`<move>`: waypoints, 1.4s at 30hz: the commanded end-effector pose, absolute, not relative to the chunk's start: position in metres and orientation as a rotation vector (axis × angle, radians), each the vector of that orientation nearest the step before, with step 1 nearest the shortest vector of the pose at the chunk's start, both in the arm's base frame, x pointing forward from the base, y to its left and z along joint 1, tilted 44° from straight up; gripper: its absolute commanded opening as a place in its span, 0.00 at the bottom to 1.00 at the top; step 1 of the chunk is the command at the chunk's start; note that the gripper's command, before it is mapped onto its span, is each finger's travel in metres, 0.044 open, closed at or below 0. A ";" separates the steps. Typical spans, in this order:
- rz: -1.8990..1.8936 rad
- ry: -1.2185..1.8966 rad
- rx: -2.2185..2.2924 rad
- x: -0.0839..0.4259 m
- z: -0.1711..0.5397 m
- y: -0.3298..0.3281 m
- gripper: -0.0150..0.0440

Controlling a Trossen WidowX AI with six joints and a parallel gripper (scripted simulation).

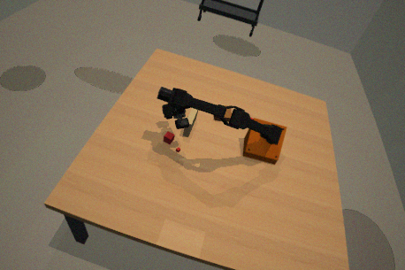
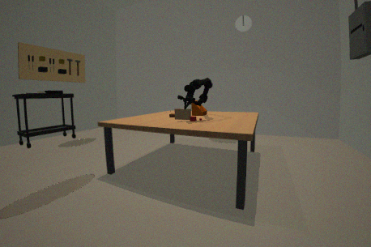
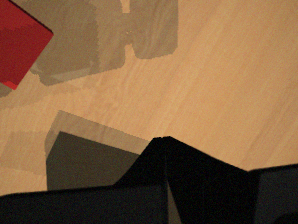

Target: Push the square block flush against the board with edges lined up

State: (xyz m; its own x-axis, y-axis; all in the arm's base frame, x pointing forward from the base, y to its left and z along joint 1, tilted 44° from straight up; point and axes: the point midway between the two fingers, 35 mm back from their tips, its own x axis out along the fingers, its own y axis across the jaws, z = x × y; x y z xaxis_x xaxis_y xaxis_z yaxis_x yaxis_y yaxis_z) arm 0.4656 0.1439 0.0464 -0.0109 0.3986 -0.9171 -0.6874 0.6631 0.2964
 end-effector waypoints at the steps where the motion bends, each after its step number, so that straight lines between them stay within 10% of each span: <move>1: 0.860 1.391 -0.139 0.463 0.038 0.131 0.25; 42: 0.739 1.579 0.461 0.444 -0.014 0.100 0.25</move>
